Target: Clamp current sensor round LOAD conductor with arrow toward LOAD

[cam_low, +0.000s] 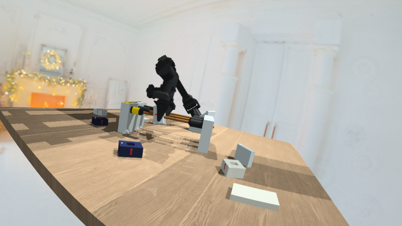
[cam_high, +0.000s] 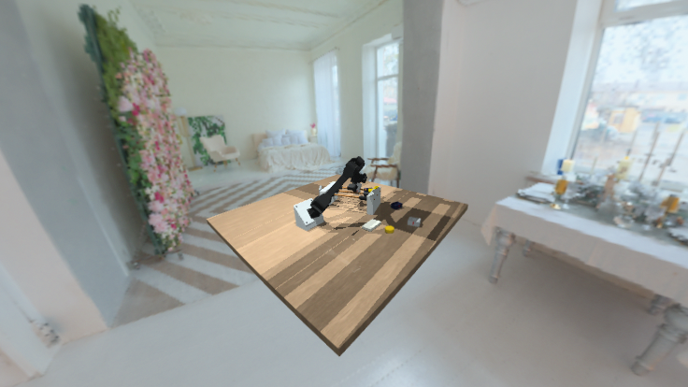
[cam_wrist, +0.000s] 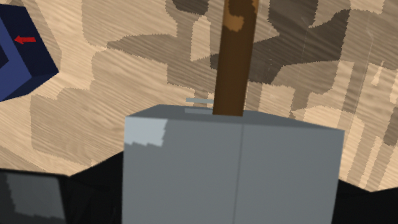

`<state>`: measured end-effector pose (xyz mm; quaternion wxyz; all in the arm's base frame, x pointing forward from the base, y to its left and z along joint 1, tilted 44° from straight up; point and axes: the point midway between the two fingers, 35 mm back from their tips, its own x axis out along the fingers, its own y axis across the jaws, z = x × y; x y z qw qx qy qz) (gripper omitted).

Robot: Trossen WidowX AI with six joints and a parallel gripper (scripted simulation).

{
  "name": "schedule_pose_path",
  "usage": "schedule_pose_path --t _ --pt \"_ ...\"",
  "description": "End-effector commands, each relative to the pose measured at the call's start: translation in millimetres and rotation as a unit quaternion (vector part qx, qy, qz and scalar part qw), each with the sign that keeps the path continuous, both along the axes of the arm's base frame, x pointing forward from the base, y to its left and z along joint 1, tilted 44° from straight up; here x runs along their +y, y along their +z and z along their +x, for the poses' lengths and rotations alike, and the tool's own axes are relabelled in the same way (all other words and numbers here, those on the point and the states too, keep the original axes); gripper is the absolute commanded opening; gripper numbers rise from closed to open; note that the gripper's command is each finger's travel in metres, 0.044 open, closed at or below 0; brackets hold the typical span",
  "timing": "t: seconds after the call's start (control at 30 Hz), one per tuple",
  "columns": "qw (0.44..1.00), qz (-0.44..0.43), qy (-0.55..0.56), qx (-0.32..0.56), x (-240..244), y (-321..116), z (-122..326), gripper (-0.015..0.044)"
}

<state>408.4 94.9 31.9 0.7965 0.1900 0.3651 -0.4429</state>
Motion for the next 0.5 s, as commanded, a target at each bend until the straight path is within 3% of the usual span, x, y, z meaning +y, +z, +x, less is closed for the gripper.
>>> schedule_pose_path --t 0.0,0.1,0.47 --pt "1.000 0.000 0.000 0.000 0.0 0.0 0.0 0.0000" --pt "1.000 0.000 0.000 0.000 0.0 0.0 0.0 0.0000" --pt "1.000 0.000 0.000 0.000 0.0 0.0 0.0 0.0289"
